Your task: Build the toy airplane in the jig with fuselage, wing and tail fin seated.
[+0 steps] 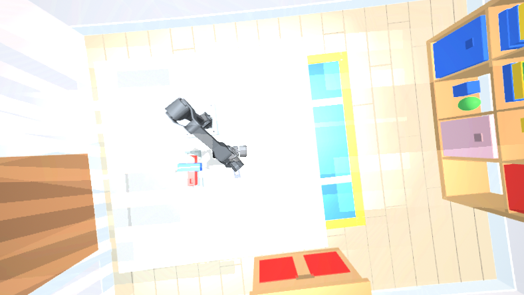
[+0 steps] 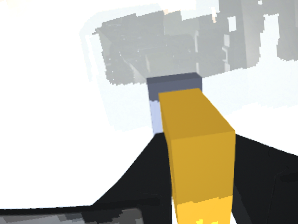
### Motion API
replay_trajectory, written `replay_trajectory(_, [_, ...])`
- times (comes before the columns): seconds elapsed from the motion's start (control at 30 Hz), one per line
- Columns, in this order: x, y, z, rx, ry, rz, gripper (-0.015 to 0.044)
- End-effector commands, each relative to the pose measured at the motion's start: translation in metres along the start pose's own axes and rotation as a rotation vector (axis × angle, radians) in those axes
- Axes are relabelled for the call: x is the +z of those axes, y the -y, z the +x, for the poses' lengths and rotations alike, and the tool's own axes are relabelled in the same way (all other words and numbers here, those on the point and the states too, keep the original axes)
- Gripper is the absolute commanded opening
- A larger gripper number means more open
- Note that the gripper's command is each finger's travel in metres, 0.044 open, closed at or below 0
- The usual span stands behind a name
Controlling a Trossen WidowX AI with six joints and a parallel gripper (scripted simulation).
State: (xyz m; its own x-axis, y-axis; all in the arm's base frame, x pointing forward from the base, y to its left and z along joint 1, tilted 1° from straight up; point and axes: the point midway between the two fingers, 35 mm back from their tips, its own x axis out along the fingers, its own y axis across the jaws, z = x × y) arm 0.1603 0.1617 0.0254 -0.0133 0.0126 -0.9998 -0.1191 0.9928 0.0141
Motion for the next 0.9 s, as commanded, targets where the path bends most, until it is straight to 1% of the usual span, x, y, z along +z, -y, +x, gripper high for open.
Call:
replay_trajectory(0.0, [0.003, -0.002, -0.015, 0.010, 0.010, -0.003, 0.0000])
replay_trajectory(0.87, [-0.001, 0.002, -0.095, 0.015, 0.014, 0.010, 0.0000])
